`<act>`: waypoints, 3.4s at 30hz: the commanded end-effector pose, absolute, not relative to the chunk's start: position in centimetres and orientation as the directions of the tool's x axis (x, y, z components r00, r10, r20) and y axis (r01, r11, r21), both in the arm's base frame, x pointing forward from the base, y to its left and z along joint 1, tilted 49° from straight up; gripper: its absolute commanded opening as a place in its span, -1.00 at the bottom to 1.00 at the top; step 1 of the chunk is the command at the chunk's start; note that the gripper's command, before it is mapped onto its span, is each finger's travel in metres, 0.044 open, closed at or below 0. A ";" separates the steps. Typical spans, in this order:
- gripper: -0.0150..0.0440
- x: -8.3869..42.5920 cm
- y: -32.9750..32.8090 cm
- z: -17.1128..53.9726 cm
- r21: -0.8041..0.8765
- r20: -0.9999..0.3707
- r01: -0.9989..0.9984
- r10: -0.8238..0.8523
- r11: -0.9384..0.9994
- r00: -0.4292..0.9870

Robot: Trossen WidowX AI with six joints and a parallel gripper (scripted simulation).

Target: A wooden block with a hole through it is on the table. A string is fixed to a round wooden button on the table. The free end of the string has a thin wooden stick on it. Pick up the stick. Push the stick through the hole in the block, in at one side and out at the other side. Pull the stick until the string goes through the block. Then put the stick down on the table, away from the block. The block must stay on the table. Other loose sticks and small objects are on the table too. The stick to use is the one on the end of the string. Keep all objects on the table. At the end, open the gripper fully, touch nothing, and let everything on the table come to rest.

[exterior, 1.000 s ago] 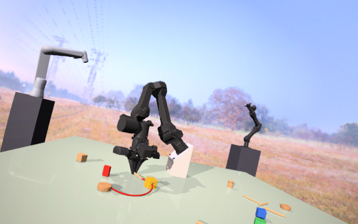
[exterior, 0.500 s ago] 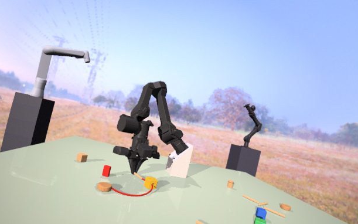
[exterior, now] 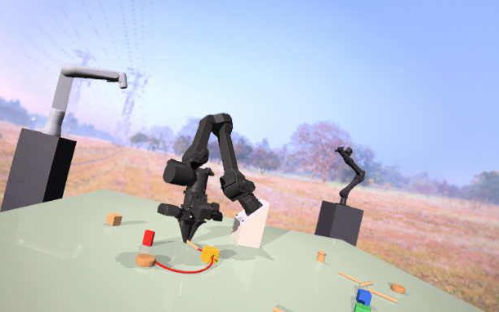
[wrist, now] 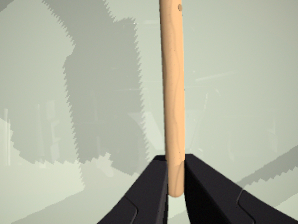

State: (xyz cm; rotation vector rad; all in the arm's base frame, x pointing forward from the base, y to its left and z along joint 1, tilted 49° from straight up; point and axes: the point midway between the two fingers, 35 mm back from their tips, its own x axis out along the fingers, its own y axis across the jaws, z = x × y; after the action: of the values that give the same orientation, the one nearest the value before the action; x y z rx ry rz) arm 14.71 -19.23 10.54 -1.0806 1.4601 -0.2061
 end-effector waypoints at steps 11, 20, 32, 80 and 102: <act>-0.49 14.6 -19.5 10.6 -0.690 -0.683 -0.476 -0.708 0.545 0.180; -0.49 14.6 -19.5 10.6 -0.690 -0.683 -0.476 -0.708 0.545 0.180; -0.49 14.6 -19.5 10.6 -0.690 -0.683 -0.476 -0.708 0.545 0.180; 0.22 14.4 -14.0 14.5 -0.667 -0.706 -0.490 -0.686 0.561 0.175; 1.00 13.8 -11.4 16.7 -0.664 -0.708 -0.495 -0.684 0.560 0.175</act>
State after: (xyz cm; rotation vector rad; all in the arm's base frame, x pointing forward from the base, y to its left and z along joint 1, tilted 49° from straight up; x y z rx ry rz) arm 13.84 -12.56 15.46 -1.0644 1.4786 -0.1718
